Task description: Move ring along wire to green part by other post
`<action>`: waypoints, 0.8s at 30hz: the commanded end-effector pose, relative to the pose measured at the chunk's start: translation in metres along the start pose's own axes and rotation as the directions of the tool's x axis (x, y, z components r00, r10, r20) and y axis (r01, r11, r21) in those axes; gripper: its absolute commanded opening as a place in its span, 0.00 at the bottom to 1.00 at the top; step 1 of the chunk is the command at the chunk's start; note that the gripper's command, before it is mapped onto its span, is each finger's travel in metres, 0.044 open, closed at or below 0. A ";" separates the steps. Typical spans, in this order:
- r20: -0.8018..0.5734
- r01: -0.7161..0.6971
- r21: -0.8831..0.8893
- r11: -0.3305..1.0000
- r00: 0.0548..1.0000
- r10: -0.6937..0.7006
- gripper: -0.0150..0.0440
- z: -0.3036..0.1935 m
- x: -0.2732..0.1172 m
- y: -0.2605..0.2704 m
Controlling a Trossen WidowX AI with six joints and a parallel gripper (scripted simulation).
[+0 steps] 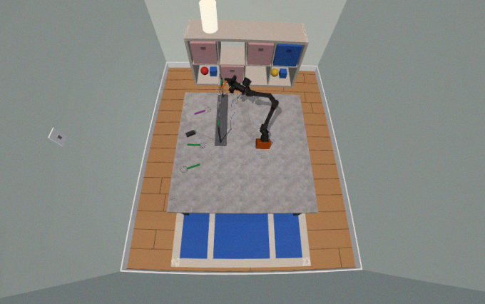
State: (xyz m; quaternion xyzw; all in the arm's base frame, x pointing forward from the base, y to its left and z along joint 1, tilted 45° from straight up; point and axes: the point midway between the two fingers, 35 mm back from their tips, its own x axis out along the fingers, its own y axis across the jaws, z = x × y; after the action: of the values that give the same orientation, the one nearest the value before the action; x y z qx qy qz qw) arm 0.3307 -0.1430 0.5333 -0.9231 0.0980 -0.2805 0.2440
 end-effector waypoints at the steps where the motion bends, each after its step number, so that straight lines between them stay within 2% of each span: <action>1: 0.006 0.033 -0.051 0.998 0.999 -0.033 0.00 0.000 0.000 -0.003; 24: 0.057 0.170 -0.286 0.943 0.985 -0.161 0.00 0.001 0.001 -0.012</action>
State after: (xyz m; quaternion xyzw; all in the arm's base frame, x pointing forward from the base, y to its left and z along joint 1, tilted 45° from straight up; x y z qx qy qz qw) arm 0.3323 -0.1348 0.5374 -0.9556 0.0633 -0.2678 0.1052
